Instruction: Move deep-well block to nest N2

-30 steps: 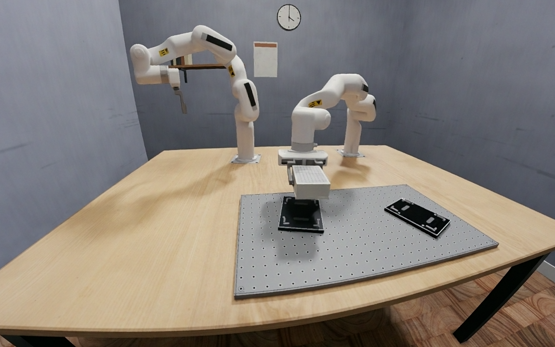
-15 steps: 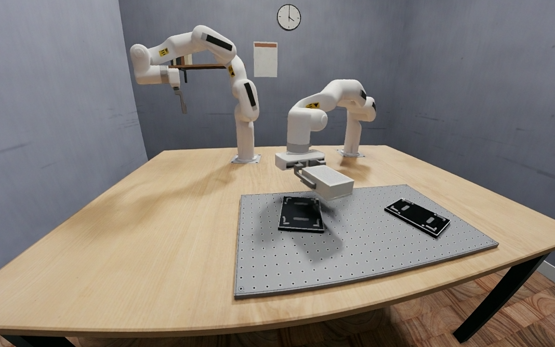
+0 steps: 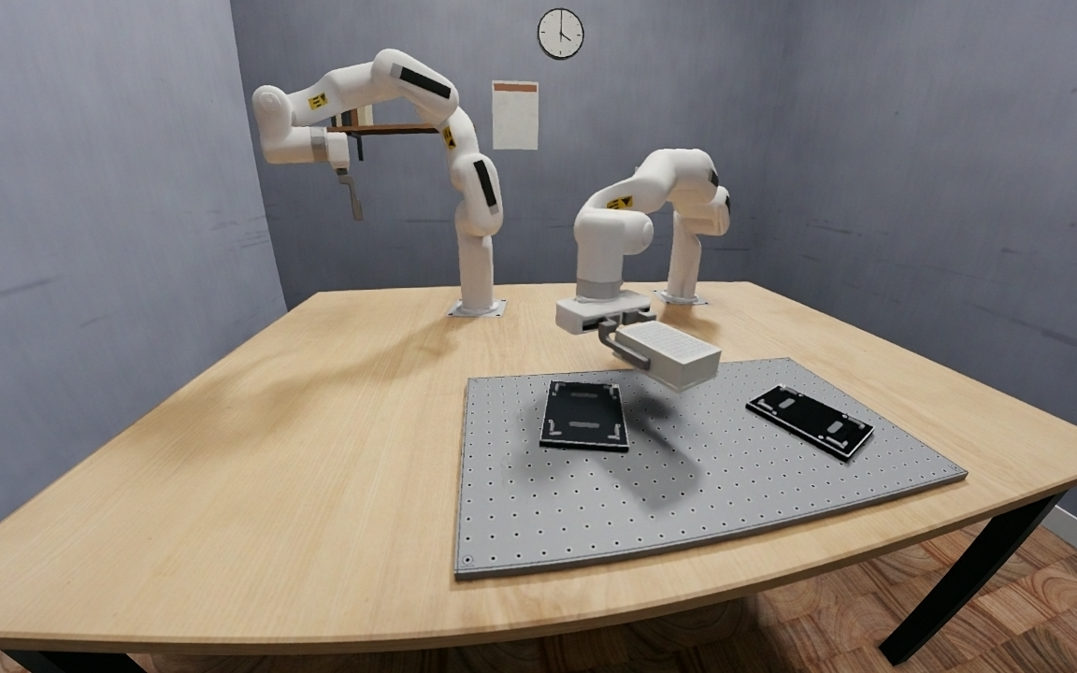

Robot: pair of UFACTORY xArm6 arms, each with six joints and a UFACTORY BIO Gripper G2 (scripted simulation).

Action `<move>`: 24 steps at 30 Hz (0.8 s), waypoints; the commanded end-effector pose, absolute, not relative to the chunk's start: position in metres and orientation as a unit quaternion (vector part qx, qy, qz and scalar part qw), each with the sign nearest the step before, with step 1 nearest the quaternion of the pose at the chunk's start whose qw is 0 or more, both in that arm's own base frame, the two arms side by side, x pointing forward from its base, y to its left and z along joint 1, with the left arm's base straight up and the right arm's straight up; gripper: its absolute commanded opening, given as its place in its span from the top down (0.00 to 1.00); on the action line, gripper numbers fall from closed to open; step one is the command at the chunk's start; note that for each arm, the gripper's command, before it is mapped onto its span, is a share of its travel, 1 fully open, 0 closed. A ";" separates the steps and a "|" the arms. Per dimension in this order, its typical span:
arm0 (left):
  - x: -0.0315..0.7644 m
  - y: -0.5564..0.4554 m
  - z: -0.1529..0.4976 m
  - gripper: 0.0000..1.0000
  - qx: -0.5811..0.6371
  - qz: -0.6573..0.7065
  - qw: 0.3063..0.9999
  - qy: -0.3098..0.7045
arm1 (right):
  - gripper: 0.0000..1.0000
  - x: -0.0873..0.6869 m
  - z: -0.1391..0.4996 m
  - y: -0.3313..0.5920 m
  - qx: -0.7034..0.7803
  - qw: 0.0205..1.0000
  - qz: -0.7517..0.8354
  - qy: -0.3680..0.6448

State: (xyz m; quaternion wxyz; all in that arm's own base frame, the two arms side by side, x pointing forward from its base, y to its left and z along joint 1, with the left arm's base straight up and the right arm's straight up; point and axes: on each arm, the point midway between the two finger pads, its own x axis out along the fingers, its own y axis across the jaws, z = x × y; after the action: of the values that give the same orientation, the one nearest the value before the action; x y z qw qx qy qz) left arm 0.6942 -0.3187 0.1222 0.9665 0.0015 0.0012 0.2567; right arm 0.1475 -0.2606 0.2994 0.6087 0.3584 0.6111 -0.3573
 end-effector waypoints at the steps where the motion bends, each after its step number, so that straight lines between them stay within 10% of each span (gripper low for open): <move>1: 0.696 -0.306 0.125 1.00 -0.002 0.255 0.967 -0.002 | 0.00 0.148 0.300 -0.261 0.358 0.610 -0.358 0.610; 24: 0.702 -0.236 0.125 1.00 -0.002 0.255 0.967 -0.002 | 0.00 0.148 0.300 -0.261 0.358 0.610 -0.358 0.610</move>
State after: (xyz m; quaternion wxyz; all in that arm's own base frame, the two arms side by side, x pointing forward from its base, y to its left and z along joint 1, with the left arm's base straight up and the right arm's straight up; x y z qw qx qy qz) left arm 0.6999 -0.2481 0.1219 0.9668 0.0009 0.0007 0.2557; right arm 0.1475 -0.2606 0.2994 0.6087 0.3584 0.6111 -0.3573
